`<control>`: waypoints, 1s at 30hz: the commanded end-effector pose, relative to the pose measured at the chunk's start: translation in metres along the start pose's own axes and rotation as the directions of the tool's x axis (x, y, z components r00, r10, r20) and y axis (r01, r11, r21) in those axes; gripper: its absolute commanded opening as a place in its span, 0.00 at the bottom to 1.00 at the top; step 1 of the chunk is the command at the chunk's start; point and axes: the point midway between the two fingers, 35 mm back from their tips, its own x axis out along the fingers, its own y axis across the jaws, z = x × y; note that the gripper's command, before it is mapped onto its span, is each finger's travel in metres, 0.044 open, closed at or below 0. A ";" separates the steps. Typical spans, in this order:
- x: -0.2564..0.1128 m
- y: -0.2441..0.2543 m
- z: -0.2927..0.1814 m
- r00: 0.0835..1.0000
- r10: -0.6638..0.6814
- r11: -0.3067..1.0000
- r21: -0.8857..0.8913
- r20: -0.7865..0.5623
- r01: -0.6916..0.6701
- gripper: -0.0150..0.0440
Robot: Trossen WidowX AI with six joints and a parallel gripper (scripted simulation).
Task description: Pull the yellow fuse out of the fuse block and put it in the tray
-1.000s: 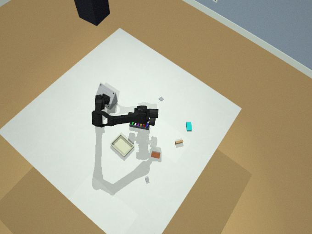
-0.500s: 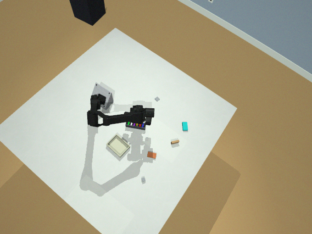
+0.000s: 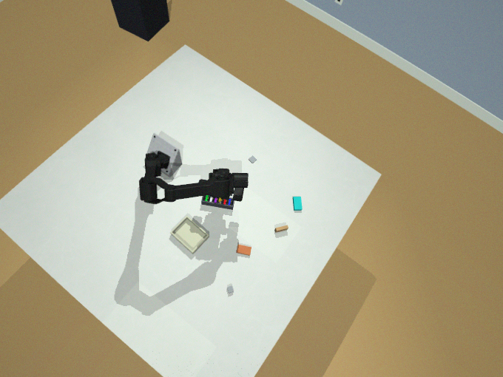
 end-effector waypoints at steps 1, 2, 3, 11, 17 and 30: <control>-0.007 -0.001 0.000 1.000 -0.005 1.000 0.009 0.005 0.005 0.25; -0.008 -0.001 0.000 1.000 -0.005 1.000 0.009 0.005 0.005 0.25; -0.010 -0.001 0.000 1.000 -0.005 1.000 0.009 0.005 0.005 0.25; -0.022 -0.001 0.000 1.000 -0.005 1.000 0.008 0.005 0.005 0.25; -0.023 0.001 -0.010 1.000 -0.006 1.000 0.008 0.008 0.006 0.25; -0.024 0.038 -0.095 1.000 -0.014 1.000 0.004 0.017 0.014 0.25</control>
